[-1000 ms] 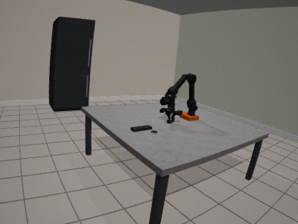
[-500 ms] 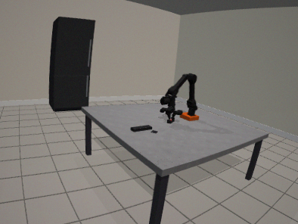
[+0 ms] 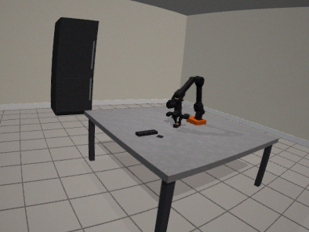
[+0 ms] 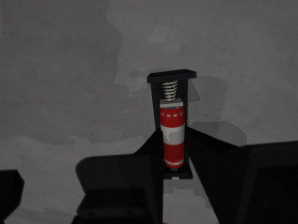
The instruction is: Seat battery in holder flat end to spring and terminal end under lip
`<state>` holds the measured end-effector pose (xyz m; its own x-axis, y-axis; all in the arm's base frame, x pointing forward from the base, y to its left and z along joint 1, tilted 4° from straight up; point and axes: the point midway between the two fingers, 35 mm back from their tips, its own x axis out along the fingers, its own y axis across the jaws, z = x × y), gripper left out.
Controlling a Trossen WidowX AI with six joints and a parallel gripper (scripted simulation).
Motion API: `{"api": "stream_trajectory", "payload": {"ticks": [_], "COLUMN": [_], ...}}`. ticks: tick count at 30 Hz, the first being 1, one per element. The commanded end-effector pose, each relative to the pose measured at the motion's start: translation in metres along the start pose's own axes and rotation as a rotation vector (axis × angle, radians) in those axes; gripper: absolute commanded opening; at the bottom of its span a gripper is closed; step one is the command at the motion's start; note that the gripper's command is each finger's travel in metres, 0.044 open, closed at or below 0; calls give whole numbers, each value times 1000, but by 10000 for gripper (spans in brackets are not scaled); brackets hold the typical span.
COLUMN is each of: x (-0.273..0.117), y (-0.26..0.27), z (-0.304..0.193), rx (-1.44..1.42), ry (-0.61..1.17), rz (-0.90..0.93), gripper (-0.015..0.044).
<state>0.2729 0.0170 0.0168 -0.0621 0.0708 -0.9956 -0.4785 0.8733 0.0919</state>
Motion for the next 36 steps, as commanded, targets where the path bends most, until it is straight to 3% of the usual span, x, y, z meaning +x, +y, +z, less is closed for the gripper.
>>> {"api": "stream_trajectory", "payload": {"ticks": [1, 2, 6, 27, 29, 36], "x": [0, 0, 0, -15, -18, -81], "y": [0, 0, 0, 1, 1, 5], "z": [-1, -1, -1, -2, -3, -9], "rx": [-4, -4, -4, 0, 3, 0], "ry": [3, 3, 3, 2, 10, 2], "rz": [0, 0, 0, 1, 5, 1], "gripper": [66, 66, 168, 168, 221, 404]}}
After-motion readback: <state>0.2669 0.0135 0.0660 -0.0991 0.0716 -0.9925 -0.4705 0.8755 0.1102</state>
